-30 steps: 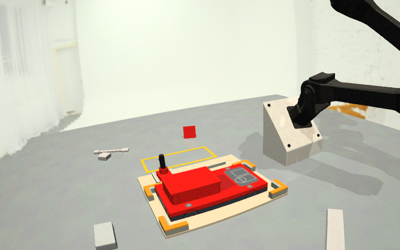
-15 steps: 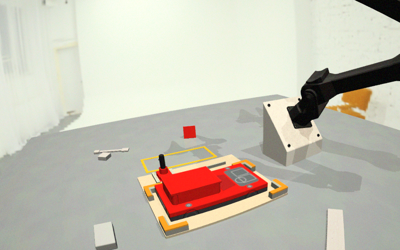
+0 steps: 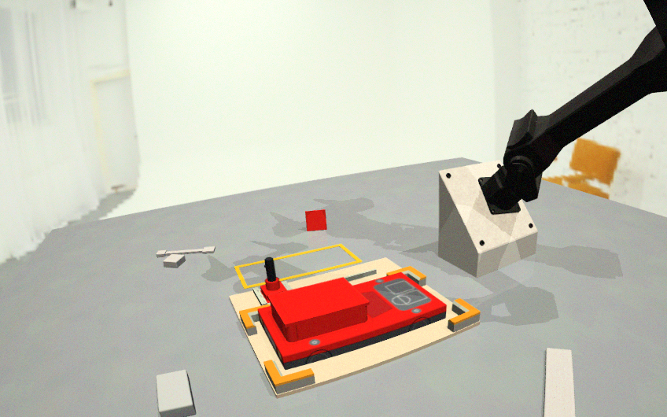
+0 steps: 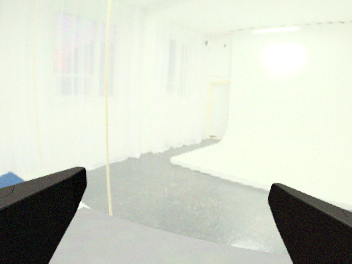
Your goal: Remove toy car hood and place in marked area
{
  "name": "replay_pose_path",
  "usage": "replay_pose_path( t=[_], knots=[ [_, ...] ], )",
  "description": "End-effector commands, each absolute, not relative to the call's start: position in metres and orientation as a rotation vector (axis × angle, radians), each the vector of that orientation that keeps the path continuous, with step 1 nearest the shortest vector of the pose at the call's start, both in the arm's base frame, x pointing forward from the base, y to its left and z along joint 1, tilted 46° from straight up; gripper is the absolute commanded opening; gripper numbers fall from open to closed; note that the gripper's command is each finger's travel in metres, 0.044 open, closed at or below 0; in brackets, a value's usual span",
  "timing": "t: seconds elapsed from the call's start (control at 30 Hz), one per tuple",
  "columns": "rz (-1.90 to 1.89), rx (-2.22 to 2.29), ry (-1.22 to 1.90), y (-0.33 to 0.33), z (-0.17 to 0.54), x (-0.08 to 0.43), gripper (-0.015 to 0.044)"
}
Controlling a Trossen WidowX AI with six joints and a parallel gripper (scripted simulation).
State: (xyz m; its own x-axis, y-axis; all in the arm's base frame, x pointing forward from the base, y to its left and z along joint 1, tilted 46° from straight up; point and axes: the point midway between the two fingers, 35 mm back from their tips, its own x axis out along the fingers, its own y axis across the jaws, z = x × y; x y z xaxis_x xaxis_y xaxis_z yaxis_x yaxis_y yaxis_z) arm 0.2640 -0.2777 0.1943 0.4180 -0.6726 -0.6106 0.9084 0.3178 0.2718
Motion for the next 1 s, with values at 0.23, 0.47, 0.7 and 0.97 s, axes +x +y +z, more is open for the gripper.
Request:
replay_pose_path(
  t=[0.23,0.47,0.7,0.97],
  knots=[
    [-0.58,0.568,0.911,-0.181,0.132,0.331,0.044],
    [-0.275,0.536,1.145,-0.115,0.102,0.345,0.044],
    [0.092,0.507,1.358,-0.042,0.084,0.346,0.044],
    [0.623,0.521,1.515,0.045,0.081,0.338,0.044]
  ],
)
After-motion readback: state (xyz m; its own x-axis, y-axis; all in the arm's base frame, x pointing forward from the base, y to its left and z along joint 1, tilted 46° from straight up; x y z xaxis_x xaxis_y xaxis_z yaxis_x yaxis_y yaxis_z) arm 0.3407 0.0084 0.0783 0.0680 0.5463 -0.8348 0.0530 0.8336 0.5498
